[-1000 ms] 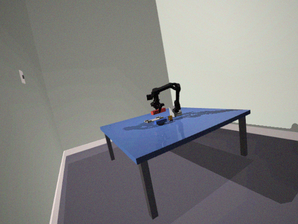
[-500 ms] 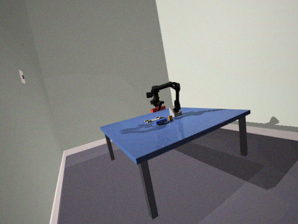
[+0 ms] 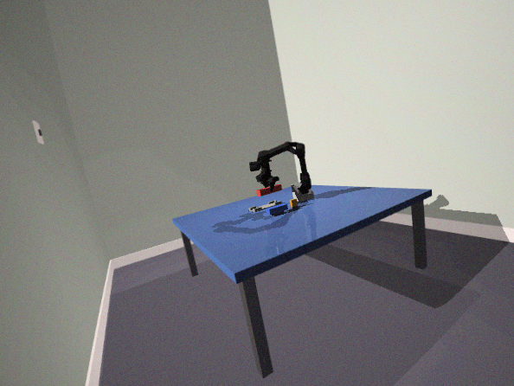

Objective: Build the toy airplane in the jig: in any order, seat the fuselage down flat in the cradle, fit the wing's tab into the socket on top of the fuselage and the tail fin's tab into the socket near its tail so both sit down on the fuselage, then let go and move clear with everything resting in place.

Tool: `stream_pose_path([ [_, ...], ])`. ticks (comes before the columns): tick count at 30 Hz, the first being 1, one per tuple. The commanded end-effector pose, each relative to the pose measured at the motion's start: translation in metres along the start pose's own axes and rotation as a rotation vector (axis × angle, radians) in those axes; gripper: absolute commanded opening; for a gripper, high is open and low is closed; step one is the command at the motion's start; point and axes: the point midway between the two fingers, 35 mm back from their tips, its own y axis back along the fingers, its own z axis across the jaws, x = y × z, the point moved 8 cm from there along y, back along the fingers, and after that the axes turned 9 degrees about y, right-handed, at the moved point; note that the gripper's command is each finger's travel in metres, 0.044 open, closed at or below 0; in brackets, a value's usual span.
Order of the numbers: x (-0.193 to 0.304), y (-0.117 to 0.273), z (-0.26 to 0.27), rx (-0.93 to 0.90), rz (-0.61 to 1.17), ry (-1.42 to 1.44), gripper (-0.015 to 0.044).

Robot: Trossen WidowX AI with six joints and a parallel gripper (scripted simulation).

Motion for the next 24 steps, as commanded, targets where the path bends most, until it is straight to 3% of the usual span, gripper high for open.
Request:
stream_pose_path([
  [1,0.003,-0.005,-0.015,0.004,0.001,0.007,0.0000],
  [24,0.025,-0.038,-0.079,0.005,-0.003,0.029,0.0000],
])
